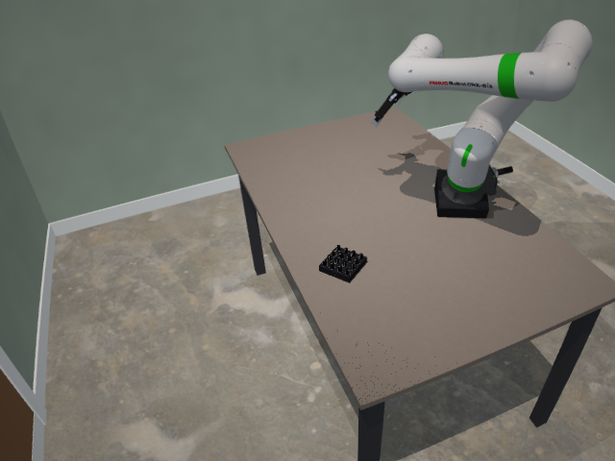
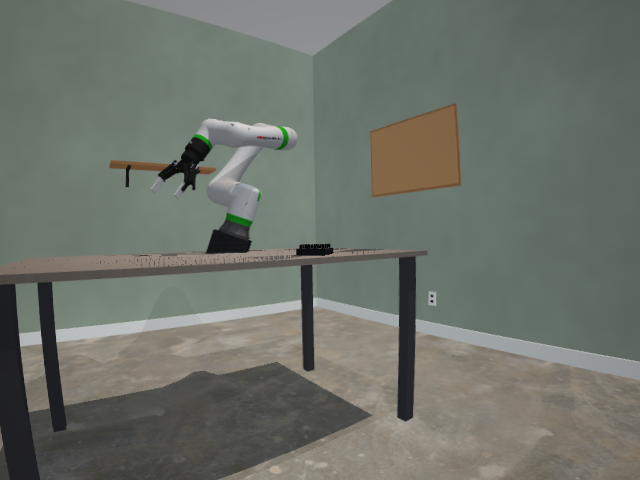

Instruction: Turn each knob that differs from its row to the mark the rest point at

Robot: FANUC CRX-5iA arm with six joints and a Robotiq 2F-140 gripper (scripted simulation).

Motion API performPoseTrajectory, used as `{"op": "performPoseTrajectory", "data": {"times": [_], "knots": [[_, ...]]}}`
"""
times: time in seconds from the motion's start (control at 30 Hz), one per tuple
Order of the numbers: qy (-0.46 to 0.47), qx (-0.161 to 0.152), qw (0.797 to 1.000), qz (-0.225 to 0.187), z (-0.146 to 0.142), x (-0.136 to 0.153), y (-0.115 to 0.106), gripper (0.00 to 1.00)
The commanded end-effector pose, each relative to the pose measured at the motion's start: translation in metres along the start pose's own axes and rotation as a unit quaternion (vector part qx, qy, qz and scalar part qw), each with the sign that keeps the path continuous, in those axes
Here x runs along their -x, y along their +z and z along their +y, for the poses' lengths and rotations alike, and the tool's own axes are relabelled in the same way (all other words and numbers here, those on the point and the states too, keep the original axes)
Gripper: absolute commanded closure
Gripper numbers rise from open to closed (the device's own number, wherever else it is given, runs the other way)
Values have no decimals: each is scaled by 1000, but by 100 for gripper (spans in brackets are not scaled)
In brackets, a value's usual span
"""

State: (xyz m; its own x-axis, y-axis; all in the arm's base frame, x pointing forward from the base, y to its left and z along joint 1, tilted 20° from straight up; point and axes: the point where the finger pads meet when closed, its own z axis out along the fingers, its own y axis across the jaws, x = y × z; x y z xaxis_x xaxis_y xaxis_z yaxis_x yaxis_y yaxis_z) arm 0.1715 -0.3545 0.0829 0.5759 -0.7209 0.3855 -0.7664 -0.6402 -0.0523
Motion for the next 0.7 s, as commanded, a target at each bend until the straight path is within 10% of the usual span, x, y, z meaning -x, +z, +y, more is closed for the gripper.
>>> {"op": "performPoseTrajectory", "data": {"times": [0.0,0.67], "knots": [[0,0,1000,0,0,0,0,0],[-12,-5,1000,-2,-8,-3,1,0]]}}
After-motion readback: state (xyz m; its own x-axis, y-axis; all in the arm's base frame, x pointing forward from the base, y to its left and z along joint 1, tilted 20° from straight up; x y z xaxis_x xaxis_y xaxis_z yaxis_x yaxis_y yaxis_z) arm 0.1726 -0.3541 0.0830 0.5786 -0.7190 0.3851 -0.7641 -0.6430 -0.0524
